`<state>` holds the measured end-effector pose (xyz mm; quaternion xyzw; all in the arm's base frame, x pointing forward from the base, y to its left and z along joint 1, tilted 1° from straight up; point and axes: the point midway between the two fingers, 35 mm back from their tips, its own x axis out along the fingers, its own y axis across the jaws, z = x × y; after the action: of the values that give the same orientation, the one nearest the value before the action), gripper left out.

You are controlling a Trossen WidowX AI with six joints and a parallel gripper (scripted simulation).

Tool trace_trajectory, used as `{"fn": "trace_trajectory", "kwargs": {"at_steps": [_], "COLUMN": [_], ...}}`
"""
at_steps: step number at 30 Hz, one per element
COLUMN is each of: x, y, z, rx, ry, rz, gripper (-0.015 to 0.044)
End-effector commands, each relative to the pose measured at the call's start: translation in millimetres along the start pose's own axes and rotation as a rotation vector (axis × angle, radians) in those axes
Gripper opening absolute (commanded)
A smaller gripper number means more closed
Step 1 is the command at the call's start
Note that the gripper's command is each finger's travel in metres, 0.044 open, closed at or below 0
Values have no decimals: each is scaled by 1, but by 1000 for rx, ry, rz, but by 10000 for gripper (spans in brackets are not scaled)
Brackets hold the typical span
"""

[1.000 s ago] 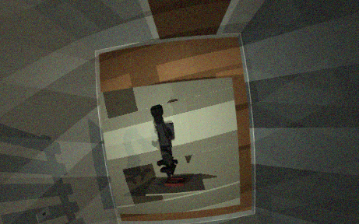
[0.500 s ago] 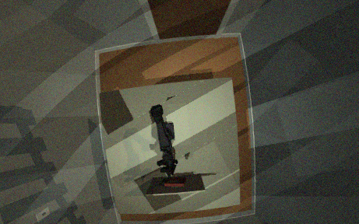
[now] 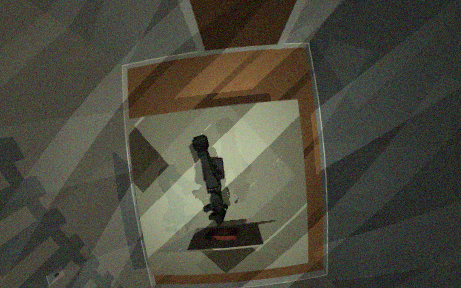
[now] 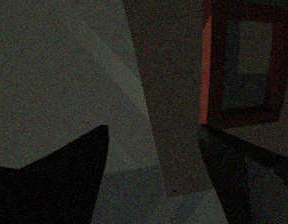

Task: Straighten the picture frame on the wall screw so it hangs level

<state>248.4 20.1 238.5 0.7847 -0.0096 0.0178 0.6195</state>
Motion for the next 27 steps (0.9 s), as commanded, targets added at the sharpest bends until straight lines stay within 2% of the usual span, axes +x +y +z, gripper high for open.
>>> {"fn": "trace_trajectory", "kwargs": {"at_steps": [1, 22, 27], "x": [0, 1, 13], "y": [-24, -24, -26], "z": [4, 4, 4], "rx": [-66, -66, -66], "ry": [-8, -8, -7], "rz": [-8, -8, -7], "gripper": [260, 260, 260]}}
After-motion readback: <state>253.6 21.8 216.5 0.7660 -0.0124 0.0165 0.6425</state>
